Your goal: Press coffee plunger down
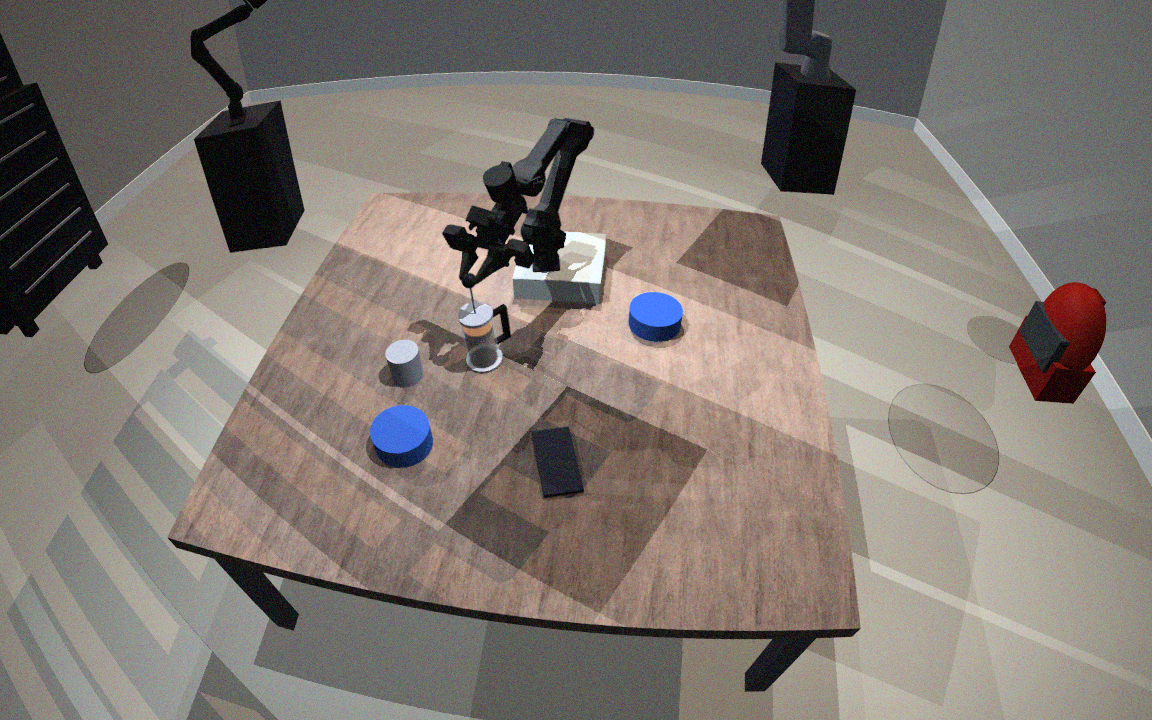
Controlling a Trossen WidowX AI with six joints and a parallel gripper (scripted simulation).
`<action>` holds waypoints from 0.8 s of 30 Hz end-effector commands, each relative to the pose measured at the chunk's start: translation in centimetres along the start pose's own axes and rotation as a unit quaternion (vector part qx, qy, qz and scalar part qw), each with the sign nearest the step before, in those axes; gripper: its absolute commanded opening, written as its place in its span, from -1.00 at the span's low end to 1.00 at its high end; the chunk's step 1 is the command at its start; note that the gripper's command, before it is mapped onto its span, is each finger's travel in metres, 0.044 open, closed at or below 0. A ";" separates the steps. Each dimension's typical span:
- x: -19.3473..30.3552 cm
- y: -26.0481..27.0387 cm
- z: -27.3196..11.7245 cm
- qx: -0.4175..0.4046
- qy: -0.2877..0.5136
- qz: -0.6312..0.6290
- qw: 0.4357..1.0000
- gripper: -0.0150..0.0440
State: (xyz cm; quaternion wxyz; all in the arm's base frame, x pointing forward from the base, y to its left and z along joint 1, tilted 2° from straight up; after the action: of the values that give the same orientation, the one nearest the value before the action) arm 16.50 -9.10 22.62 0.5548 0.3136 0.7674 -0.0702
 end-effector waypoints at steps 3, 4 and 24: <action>2.7 -0.7 1.3 0.011 0.046 -0.004 0.999 -0.09; 2.9 -0.8 1.4 0.011 0.046 -0.004 0.999 -0.09; 3.7 -1.1 3.6 0.011 0.046 -0.004 0.999 -0.09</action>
State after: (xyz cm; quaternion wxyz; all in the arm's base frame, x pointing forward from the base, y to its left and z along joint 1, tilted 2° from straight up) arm 18.07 -10.07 19.68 0.5522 0.3143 0.7691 -0.0694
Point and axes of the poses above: the point midway between the two fingers, 35 mm back from their tips, its own z axis out along the fingers, its own y axis across the jaws, x = y × z, the point moved 10 cm from there along -z, back along the fingers, and after that the axes turned 15 degrees about z, right-handed, at the moved point
